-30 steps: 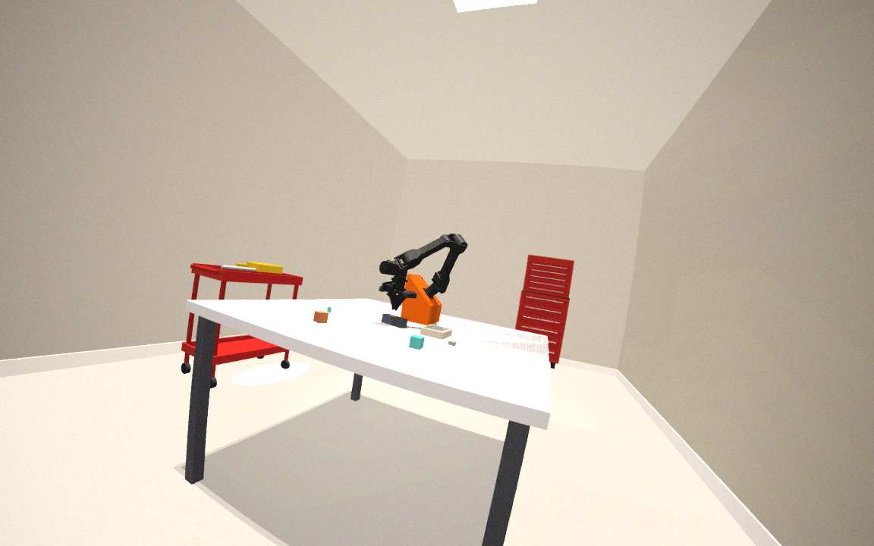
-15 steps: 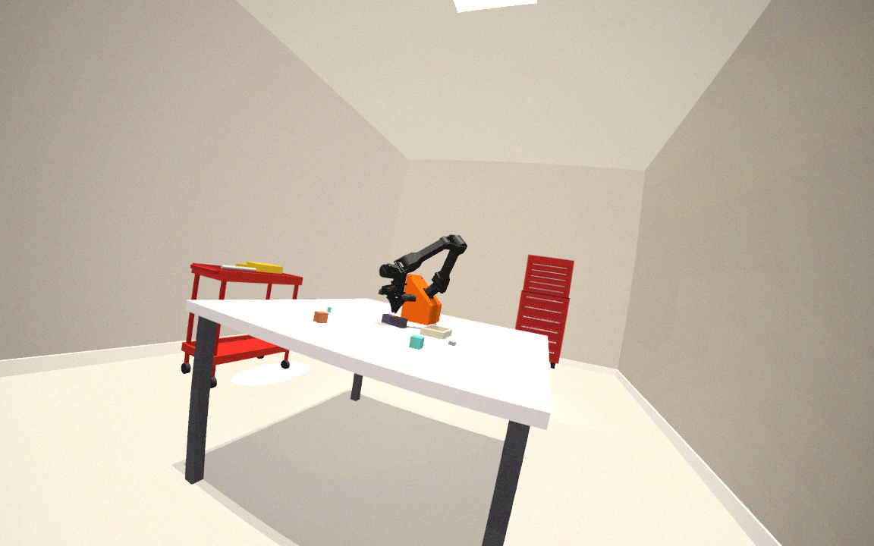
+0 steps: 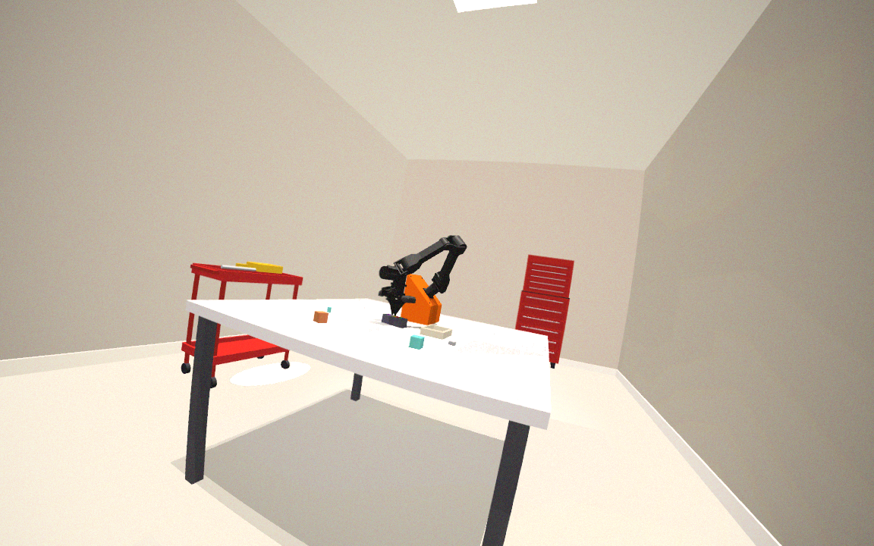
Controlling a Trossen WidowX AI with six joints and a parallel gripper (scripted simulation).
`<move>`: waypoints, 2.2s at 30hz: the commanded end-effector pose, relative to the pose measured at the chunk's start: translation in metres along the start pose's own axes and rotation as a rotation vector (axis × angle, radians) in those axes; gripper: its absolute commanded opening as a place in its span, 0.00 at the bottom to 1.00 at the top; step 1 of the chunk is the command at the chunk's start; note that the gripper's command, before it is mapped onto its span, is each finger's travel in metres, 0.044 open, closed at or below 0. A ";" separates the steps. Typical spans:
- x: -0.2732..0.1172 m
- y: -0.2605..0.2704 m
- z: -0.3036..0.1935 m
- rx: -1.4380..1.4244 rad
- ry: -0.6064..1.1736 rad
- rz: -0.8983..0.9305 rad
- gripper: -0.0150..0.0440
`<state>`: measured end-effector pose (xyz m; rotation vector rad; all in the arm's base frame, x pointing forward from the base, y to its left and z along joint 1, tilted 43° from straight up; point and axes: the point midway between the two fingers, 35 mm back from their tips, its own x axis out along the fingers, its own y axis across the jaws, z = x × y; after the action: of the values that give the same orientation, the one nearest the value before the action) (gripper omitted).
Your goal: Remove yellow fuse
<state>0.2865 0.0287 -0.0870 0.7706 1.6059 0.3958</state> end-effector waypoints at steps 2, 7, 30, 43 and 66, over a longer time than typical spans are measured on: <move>0.005 0.000 0.000 0.004 0.002 0.005 0.36; 0.009 0.000 -0.001 0.004 0.002 0.005 0.36; 0.008 0.000 0.000 0.000 0.001 0.000 0.25; 0.002 0.000 0.000 0.001 0.001 0.000 0.25; -0.009 0.000 0.001 0.002 0.001 0.001 0.25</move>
<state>0.2862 0.0248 -0.0829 0.7774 1.6120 0.3968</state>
